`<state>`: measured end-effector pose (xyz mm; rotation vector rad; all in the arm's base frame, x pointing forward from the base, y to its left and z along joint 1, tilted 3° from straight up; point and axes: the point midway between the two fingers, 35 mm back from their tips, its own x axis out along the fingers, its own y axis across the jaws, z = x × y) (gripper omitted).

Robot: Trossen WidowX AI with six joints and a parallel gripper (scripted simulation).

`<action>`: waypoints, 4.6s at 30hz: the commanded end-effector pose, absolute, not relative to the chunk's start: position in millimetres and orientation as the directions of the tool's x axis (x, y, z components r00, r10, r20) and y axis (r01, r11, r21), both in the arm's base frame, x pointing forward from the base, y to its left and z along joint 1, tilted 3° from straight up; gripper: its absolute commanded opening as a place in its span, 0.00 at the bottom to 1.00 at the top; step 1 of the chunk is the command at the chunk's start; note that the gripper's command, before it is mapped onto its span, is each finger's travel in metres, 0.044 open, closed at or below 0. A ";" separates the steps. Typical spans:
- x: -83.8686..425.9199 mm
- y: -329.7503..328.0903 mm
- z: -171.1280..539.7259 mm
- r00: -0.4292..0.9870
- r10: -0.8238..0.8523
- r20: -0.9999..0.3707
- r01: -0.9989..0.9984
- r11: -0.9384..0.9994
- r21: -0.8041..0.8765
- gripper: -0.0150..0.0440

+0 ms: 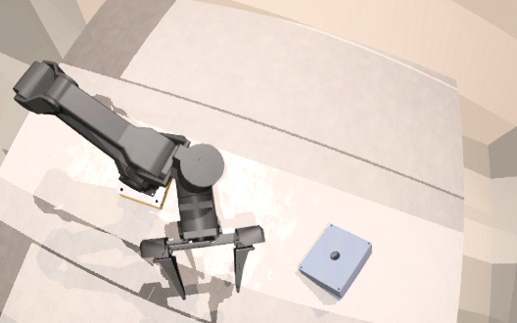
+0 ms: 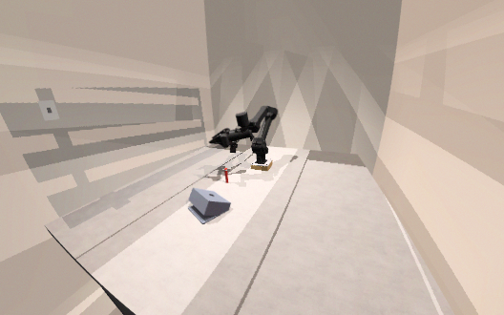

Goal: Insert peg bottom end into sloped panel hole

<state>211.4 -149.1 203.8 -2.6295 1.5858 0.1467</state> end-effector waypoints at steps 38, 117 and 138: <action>256.8 -142.4 172.9 0.518 -0.720 -0.462 -0.804 -0.226 -0.549 1.00; 253.6 -88.7 117.0 0.053 -0.046 -0.998 0.148 0.988 -0.038 1.00; 256.7 -90.4 91.8 0.054 -0.046 -0.998 0.148 0.988 -0.038 1.00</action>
